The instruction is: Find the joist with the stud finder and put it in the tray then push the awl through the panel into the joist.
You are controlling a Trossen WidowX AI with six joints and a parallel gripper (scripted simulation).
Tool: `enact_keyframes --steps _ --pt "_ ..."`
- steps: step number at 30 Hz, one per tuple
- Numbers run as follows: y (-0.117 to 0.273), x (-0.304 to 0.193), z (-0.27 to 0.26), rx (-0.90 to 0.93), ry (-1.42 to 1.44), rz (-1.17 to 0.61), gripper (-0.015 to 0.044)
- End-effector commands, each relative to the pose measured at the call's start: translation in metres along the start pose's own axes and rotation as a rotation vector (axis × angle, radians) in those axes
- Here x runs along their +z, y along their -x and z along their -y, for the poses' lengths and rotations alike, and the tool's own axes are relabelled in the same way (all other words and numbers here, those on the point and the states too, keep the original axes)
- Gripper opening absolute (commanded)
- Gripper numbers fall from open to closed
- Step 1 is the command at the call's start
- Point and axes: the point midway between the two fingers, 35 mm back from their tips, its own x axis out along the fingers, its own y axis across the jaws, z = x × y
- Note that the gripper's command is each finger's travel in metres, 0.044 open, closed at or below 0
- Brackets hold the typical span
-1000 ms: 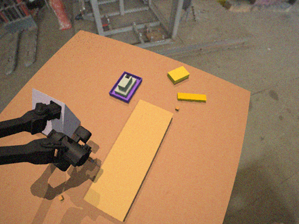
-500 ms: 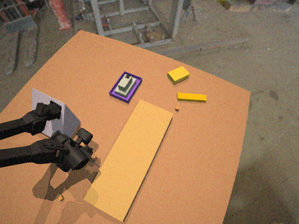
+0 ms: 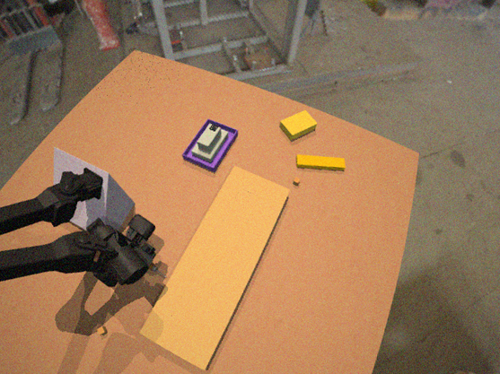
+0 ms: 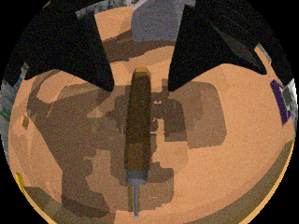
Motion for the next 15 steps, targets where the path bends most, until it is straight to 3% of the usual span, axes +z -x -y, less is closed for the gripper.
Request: enact_keyframes --steps 1,4,15 --pt "-0.0004 0.0000 -0.0007 0.004 0.003 0.001 0.0125" --pt "-0.0004 0.0000 -0.0007 0.004 0.003 0.001 0.0046" --pt "0.0074 0.0027 -0.0036 0.015 0.003 0.003 0.0000"
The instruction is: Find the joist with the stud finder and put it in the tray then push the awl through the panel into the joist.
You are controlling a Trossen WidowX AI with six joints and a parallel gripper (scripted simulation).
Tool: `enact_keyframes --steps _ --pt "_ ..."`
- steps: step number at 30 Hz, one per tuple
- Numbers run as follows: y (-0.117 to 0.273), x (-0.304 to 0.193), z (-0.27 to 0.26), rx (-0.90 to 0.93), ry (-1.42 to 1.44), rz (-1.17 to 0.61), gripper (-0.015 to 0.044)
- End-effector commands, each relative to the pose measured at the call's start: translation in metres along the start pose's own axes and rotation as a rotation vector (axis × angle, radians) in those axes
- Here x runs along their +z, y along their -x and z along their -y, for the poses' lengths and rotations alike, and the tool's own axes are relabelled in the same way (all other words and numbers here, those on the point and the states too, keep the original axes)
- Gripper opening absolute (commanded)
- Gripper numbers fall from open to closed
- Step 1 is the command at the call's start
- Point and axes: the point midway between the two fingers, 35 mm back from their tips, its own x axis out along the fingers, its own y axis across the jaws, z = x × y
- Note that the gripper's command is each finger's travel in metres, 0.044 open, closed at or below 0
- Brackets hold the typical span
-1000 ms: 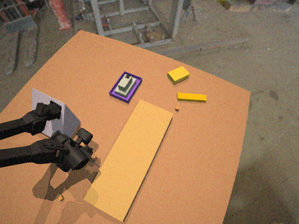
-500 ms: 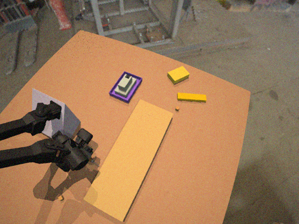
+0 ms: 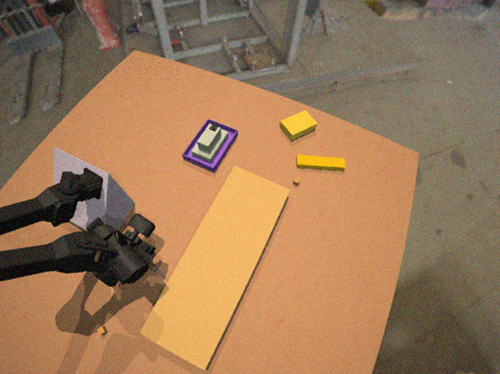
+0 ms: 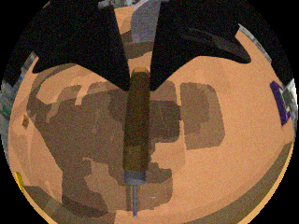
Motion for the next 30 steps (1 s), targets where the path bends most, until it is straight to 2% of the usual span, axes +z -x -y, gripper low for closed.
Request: enact_keyframes --steps 1,30 --pt "0.009 0.004 -0.003 0.015 -0.003 0.007 0.0000" --pt "0.119 -0.007 0.000 0.008 -0.002 0.003 0.0000"
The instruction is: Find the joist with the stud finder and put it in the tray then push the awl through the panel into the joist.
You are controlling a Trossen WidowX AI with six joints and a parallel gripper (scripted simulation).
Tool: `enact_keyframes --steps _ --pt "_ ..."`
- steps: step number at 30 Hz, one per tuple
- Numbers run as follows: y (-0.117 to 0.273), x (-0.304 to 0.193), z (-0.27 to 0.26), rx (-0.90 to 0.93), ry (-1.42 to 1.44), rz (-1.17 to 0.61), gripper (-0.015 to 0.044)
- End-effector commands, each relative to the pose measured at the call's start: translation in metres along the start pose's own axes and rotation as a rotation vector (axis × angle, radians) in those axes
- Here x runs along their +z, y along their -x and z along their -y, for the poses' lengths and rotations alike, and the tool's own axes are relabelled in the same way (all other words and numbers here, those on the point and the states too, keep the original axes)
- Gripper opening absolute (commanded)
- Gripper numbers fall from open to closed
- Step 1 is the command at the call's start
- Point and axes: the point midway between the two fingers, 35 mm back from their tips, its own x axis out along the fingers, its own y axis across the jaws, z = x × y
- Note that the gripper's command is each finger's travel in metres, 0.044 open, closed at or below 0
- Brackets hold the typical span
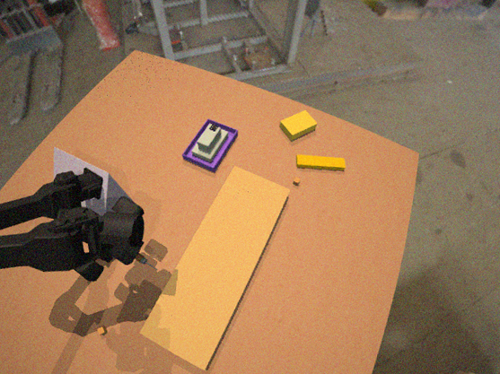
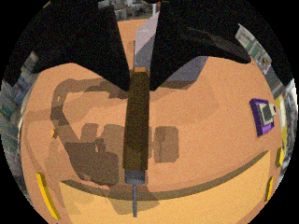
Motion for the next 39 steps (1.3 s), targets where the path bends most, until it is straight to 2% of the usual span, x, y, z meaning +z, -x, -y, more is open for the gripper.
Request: enact_keyframes --steps 1,8,25,39 --pt "0.017 -0.005 0.005 -0.011 -0.008 0.005 0.0000" --pt "0.015 -0.008 -0.003 0.076 -0.122 -0.039 0.0000" --pt "0.031 0.004 -0.046 0.665 -0.861 -0.329 0.0000" --pt "0.072 0.046 -0.041 1.167 -1.336 -0.543 0.0000"
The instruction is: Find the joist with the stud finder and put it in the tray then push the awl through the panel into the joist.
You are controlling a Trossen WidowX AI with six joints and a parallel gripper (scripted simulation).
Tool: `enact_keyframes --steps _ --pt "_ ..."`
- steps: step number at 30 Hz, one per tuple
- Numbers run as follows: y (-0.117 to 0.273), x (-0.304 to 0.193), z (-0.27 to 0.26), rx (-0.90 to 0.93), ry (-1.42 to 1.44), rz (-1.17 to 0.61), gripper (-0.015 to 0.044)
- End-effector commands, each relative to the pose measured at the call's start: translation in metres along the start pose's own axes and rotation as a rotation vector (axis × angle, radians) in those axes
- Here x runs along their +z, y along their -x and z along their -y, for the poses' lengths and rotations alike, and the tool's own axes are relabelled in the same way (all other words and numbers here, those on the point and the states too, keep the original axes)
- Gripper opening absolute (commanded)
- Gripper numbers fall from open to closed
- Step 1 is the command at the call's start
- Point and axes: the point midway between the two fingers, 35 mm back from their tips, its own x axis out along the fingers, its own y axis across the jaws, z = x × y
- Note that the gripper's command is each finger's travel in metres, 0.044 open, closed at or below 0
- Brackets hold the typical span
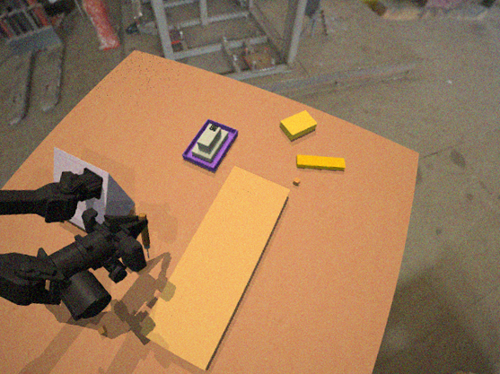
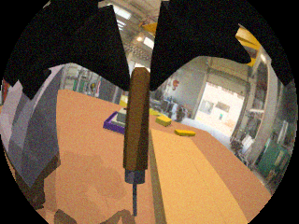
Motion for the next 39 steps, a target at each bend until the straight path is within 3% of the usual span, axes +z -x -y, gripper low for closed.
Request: enact_keyframes --steps 1,11,12,39 --pt "0.012 -0.004 -0.020 0.158 -0.141 -0.099 0.0000" --pt "0.053 -0.007 -0.055 0.456 -0.367 -0.322 0.0000" --pt "0.035 -0.005 -0.044 0.346 -0.299 -0.233 0.0000" --pt "0.073 0.076 -0.145 0.598 -0.437 -0.415 0.0000"
